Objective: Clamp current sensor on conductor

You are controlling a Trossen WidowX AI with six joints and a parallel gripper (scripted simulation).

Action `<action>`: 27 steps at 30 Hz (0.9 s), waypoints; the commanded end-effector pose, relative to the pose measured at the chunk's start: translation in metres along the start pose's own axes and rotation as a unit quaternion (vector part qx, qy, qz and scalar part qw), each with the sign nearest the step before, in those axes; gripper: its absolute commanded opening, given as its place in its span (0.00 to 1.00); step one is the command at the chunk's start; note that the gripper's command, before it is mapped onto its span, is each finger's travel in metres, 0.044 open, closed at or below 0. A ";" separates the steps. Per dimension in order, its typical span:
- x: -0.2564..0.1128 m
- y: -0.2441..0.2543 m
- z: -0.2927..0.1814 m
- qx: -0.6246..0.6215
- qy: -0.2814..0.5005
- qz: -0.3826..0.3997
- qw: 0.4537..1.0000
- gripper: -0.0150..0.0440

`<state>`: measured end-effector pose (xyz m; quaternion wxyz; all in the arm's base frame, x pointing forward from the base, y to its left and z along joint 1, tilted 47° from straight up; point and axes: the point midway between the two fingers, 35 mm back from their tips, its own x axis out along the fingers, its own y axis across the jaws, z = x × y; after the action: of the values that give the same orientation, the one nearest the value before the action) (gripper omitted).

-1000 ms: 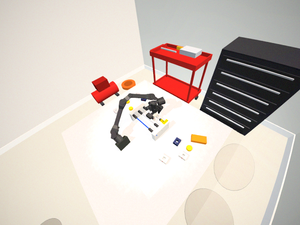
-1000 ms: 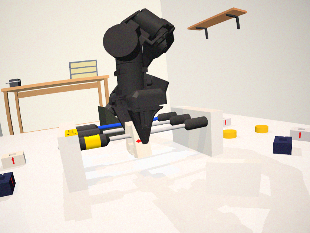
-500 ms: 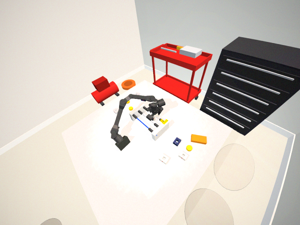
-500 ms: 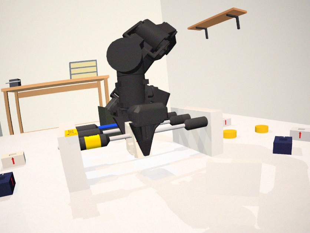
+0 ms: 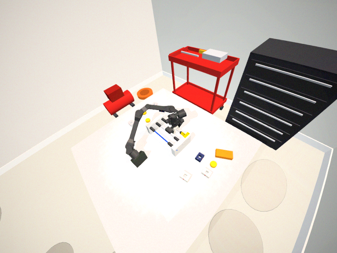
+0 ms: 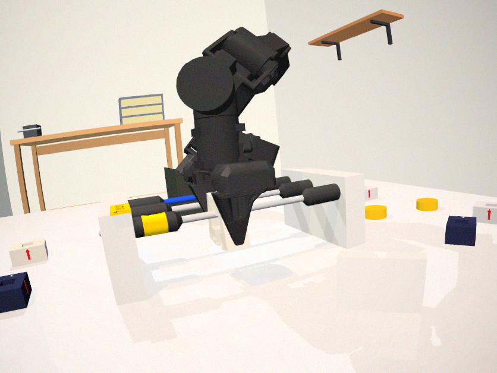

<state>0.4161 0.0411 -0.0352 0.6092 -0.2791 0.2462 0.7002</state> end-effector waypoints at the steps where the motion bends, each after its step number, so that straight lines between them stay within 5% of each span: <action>1: 0.000 0.000 0.000 0.000 0.000 0.000 1.000 0.81; 7: 0.000 0.000 0.000 0.000 0.000 0.000 1.000 0.74; 18: 0.000 0.000 0.000 0.000 0.000 0.000 1.000 0.25; 27: 0.000 0.000 0.000 0.000 0.000 0.000 1.000 0.25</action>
<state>0.4162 0.0410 -0.0352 0.6093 -0.2791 0.2462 0.7002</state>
